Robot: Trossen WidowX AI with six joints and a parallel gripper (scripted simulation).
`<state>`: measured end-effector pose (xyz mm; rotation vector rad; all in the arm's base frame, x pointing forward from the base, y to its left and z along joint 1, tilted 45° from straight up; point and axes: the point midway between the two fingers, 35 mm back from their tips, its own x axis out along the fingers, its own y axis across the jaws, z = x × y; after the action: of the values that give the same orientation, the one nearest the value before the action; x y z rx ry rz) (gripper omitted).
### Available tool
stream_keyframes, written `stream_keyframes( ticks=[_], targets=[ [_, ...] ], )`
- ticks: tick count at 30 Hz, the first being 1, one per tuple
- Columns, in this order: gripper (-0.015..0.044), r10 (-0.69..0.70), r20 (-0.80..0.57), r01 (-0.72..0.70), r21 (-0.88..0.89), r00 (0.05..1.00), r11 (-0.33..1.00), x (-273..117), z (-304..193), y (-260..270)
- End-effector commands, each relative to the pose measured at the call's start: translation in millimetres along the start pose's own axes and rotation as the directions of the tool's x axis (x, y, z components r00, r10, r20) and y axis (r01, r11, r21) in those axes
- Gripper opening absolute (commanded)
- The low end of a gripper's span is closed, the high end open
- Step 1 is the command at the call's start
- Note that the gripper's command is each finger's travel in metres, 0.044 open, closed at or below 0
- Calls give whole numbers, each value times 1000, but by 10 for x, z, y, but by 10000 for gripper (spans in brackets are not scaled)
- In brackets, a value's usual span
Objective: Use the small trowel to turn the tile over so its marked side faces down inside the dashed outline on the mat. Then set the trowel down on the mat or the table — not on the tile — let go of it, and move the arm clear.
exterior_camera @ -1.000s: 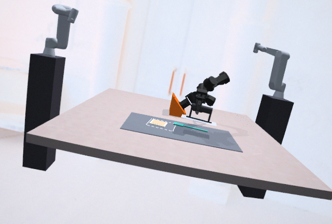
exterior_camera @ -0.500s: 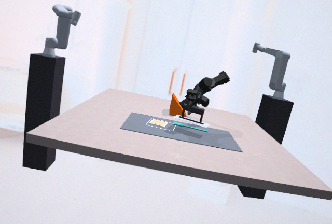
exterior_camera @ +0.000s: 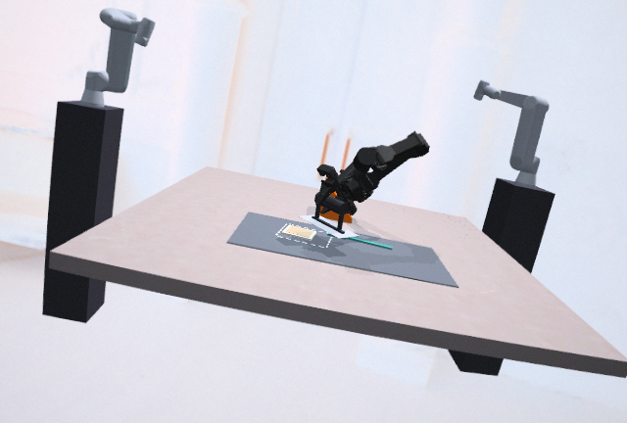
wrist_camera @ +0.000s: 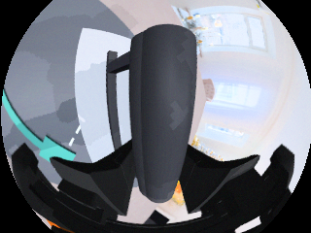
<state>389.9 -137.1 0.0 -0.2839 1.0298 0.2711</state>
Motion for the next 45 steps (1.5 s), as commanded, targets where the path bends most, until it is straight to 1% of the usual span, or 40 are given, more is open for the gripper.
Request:
stream_keyframes(
  ticks=[1,11,22,39,45],
  targets=[
    [0,-23,-80,30,91,997,995,83,-164,-173],
    [0,-1,-324,100,289,946,952,375,-730,-364],
    [0,52,-562,234,425,825,874,596,-1382,-470],
    [0,56,-575,243,430,817,869,608,-1419,-471],
    [0,56,-574,243,431,817,869,672,-1418,-414]
  ],
)
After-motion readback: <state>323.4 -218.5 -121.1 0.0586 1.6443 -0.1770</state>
